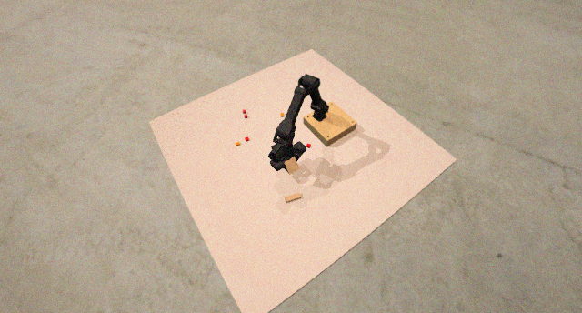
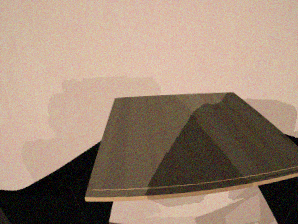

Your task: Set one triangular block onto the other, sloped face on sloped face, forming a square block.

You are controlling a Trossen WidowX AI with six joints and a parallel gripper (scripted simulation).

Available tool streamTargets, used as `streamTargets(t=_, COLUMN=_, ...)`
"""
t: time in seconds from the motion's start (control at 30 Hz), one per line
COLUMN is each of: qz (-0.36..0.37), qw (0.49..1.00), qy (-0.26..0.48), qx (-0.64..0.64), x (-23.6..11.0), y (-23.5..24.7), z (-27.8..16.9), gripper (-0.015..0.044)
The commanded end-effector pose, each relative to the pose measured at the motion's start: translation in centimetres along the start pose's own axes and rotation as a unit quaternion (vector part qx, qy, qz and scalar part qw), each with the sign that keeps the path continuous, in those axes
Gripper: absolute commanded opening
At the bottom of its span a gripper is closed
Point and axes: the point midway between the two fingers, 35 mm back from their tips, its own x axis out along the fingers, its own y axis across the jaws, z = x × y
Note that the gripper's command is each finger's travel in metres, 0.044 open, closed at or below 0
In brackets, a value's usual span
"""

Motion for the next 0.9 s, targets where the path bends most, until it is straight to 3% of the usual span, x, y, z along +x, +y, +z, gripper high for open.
streamTargets(t=0.0, qz=-0.004, qw=0.998, qy=0.001, qx=-0.065, x=-0.15, y=0.15, z=-0.14, gripper=0.0000)
streamTargets(t=0.37, qz=-0.017, qw=0.979, qy=-0.004, qx=-0.203, x=-0.16, y=0.20, z=-0.18, gripper=0.0000)
streamTargets(t=0.87, qz=-0.017, qw=0.979, qy=-0.004, qx=-0.205, x=-0.16, y=0.20, z=-0.18, gripper=0.0000)
